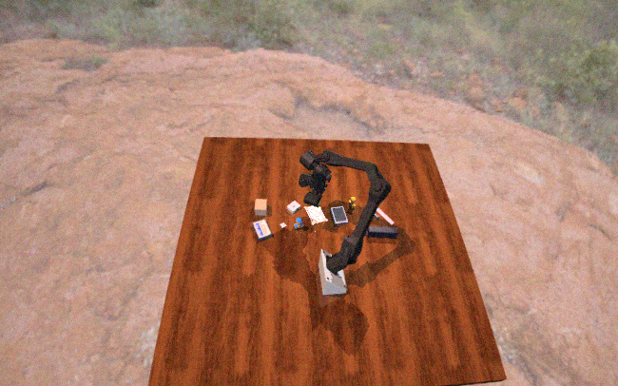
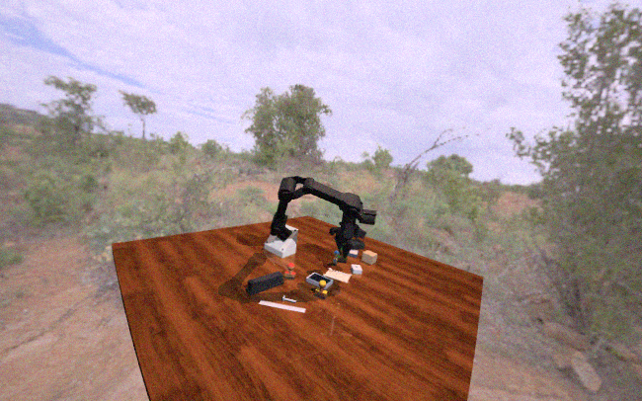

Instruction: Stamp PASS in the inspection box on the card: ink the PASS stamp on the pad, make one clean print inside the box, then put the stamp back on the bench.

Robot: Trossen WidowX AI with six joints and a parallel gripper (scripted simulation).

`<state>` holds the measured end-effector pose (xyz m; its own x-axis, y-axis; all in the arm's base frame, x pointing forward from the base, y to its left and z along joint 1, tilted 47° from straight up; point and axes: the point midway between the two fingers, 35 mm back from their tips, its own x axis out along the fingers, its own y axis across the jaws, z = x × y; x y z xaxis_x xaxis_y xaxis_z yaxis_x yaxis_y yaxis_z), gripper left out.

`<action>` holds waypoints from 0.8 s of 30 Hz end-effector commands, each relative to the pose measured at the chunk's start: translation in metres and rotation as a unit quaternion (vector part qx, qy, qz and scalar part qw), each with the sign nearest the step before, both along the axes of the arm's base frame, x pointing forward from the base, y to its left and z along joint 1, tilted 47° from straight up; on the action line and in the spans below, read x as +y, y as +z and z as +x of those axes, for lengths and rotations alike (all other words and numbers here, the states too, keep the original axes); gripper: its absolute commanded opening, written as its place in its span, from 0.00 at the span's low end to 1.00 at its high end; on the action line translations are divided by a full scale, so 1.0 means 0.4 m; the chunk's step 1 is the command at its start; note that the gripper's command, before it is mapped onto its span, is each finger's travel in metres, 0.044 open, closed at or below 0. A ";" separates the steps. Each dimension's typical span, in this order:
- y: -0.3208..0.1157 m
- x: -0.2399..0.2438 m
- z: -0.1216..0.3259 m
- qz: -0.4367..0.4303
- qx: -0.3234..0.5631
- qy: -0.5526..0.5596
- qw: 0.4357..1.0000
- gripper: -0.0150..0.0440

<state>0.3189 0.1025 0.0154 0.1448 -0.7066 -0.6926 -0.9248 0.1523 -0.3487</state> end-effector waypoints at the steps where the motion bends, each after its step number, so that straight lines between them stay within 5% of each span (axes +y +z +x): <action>1: -0.006 -0.004 0.001 0.000 0.002 0.002 1.000 0.25; 24: -0.032 -0.030 0.009 0.002 0.002 0.002 1.000 0.25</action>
<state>0.3230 0.0926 0.0044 0.1449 -0.7000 -0.6993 -0.9248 0.1555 -0.3473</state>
